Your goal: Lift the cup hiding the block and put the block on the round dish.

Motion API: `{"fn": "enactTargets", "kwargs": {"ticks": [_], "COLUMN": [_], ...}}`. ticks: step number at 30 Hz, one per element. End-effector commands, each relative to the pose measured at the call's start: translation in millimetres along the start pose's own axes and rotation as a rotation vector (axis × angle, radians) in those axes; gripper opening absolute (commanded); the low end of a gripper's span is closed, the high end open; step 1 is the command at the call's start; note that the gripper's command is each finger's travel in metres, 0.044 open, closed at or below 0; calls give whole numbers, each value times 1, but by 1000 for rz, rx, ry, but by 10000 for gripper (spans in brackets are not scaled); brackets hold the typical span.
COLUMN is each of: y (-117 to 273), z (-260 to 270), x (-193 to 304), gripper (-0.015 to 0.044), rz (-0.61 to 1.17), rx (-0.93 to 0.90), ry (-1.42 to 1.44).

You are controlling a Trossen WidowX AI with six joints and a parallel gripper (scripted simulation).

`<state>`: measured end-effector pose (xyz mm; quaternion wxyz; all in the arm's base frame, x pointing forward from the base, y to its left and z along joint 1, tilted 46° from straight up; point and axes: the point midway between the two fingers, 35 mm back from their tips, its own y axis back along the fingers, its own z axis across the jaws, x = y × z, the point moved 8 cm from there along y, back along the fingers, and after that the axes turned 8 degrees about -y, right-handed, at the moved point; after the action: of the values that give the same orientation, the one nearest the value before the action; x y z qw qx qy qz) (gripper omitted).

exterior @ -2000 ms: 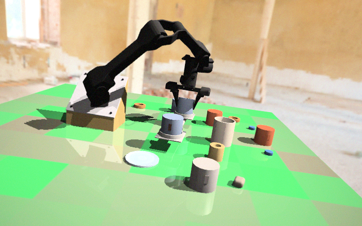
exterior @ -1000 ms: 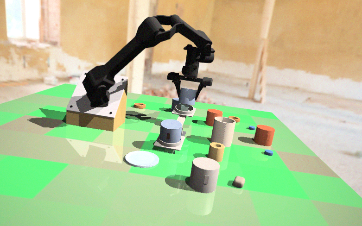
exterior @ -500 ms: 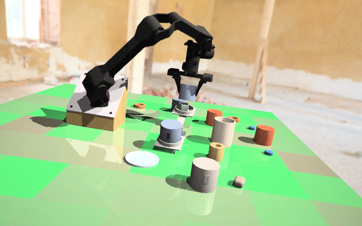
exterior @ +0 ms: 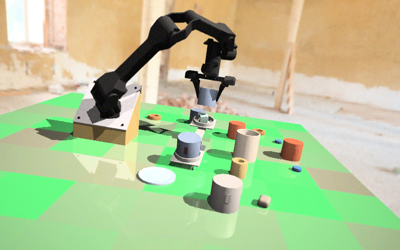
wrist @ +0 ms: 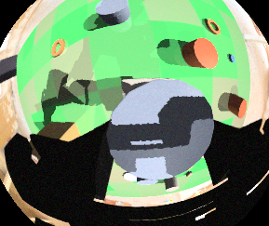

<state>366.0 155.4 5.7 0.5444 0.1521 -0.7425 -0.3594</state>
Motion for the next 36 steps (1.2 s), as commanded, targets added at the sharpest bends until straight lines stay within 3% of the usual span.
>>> {"fn": "enactTargets", "kwargs": {"ticks": [1,36], "y": [9,15], "z": [0,2], "x": [1,2], "gripper": [0,0], "rz": [-12,0], "rx": [4,1], "ry": [-9,0]}}
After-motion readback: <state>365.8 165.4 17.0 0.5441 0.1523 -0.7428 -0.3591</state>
